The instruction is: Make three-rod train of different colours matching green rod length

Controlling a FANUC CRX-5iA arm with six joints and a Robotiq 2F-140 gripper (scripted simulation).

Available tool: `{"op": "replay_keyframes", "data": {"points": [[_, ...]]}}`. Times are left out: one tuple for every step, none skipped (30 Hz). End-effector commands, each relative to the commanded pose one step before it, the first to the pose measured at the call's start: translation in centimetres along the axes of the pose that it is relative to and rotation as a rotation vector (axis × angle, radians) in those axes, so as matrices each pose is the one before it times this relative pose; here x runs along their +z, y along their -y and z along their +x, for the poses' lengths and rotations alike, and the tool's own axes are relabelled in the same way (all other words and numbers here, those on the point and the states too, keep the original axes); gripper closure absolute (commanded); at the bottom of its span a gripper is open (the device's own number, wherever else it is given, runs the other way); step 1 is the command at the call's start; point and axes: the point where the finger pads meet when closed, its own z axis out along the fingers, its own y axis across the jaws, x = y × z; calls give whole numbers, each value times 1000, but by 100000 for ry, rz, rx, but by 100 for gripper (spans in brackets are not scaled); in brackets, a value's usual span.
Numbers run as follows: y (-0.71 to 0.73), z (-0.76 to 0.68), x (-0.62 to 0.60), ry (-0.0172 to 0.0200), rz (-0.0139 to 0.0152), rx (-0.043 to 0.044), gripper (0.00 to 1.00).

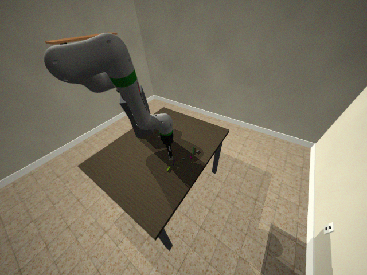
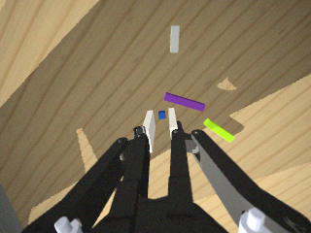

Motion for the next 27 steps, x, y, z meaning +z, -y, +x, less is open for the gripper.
{"op": "replay_keyframes", "data": {"points": [[-3,10,-7,-16,-7,1,85],[0,0,0,0,0,0,85],[0,0,0,0,0,0,85],[0,0,0,0,0,0,85],[0,0,0,0,0,0,85],[0,0,1,0,0,0,85],[0,0,4,0,0,0,85],[0,0,10,0,0,0,85],[0,0,18,0,0,0,85],[0,0,27,0,0,0,85],[0,0,38,0,0,0,85],[0,0,48,0,0,0,85],[0,0,0,0,0,0,85],[0,0,0,0,0,0,85],[0,0,59,0,0,0,85],[0,0,69,0,0,0,85],[0,0,78,0,0,0,85],[0,0,87,0,0,0,85],[0,0,94,0,0,0,85],[0,0,99,0,0,0,85],[0,0,103,0,0,0,85],[1,0,105,0,0,0,85],[0,0,105,0,0,0,85],[0,0,103,0,0,0,85],[0,0,100,0,0,0,85],[0,0,95,0,0,0,85],[0,0,88,0,0,0,85]]}}
